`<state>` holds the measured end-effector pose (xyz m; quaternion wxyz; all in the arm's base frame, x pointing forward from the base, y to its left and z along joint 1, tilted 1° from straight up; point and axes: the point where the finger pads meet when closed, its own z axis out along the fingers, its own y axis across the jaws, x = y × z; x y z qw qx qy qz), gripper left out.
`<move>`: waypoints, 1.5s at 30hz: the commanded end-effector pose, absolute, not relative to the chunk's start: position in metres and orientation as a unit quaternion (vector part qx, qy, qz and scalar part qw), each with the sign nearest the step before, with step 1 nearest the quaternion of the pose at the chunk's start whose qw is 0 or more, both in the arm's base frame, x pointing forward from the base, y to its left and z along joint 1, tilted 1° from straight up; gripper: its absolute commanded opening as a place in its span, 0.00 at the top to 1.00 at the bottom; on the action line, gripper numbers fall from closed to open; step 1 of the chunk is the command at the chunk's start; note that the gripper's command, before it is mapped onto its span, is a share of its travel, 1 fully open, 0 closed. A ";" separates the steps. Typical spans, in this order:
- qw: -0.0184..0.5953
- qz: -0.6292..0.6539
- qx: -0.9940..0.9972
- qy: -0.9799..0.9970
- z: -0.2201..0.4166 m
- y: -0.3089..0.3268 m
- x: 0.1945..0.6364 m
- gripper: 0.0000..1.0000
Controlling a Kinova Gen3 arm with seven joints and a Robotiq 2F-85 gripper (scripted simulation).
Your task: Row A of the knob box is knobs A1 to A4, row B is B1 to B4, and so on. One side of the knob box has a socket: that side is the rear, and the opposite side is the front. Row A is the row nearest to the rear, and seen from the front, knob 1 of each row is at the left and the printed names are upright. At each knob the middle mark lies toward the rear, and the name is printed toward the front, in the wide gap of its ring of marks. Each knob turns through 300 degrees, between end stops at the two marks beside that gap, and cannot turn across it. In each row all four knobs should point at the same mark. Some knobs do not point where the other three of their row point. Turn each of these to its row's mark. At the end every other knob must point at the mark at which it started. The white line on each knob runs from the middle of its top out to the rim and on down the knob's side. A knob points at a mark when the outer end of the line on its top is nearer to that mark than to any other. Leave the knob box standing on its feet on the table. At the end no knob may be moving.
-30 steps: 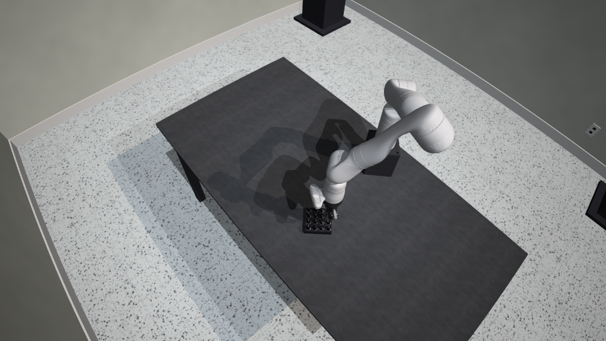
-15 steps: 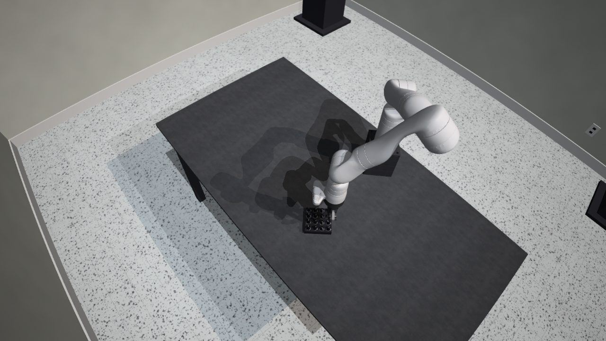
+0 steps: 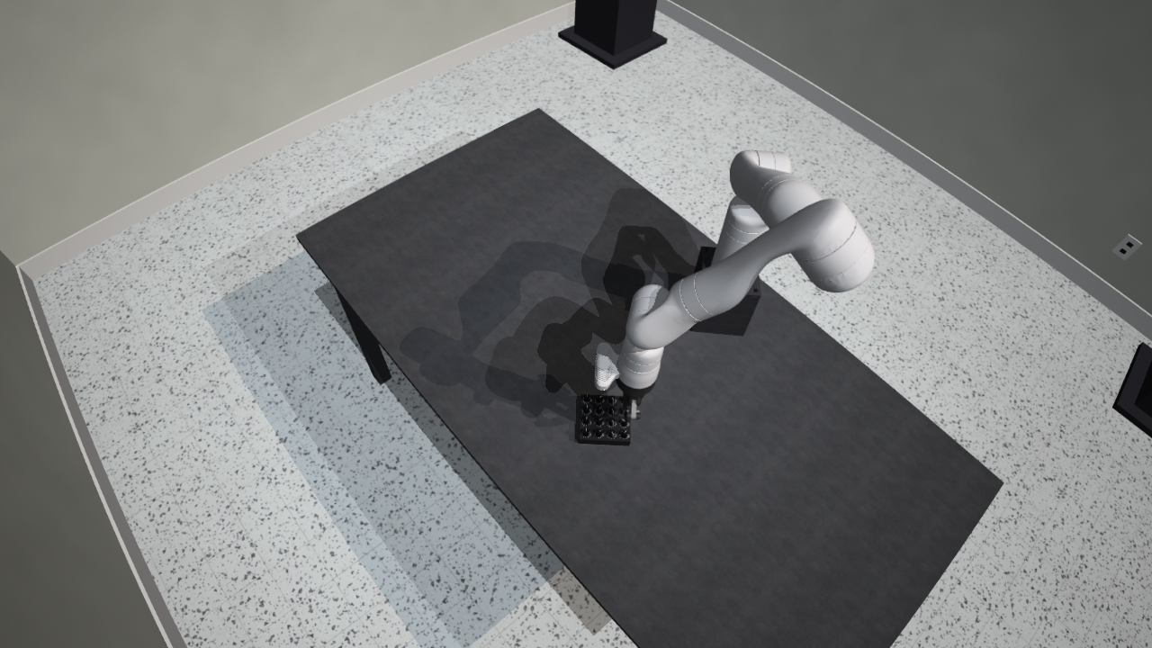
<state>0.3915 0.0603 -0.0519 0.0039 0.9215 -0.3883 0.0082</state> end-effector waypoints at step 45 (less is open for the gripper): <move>0.003 0.009 0.921 -0.388 -0.057 0.060 0.392 0.81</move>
